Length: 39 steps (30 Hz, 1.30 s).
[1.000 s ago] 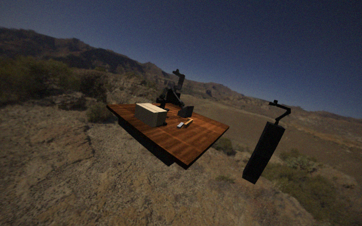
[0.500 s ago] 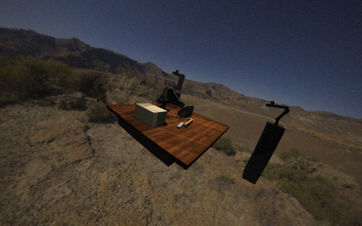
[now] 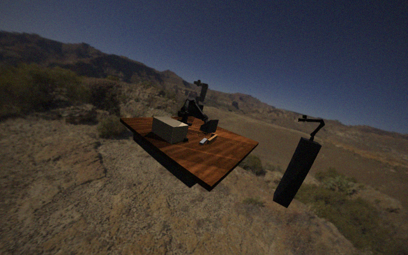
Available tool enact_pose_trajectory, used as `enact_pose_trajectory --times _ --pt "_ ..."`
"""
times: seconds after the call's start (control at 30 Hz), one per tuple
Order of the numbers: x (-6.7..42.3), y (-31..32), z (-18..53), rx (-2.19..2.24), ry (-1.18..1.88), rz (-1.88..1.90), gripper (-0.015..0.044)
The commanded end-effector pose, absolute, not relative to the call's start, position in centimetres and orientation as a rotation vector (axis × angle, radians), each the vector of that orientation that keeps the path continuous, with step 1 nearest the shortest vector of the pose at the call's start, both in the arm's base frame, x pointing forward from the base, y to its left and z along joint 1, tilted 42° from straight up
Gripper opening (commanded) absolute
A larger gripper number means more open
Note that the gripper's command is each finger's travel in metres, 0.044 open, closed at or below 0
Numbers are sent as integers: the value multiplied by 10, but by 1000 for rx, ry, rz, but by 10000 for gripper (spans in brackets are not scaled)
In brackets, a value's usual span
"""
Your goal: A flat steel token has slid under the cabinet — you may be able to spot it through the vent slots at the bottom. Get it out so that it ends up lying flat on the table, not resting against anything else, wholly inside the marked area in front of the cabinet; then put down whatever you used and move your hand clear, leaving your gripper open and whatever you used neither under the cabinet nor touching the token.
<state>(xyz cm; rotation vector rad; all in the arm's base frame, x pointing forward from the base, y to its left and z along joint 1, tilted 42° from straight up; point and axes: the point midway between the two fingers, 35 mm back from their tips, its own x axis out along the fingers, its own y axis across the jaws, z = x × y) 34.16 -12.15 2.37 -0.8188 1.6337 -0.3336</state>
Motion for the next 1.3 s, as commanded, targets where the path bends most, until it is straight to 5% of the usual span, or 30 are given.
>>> enact_pose_trajectory --times 0.0,1.27 --pt "338 -120 22 -817 1640 -323 0" --pt "296 -134 35 -818 1643 -322 0"
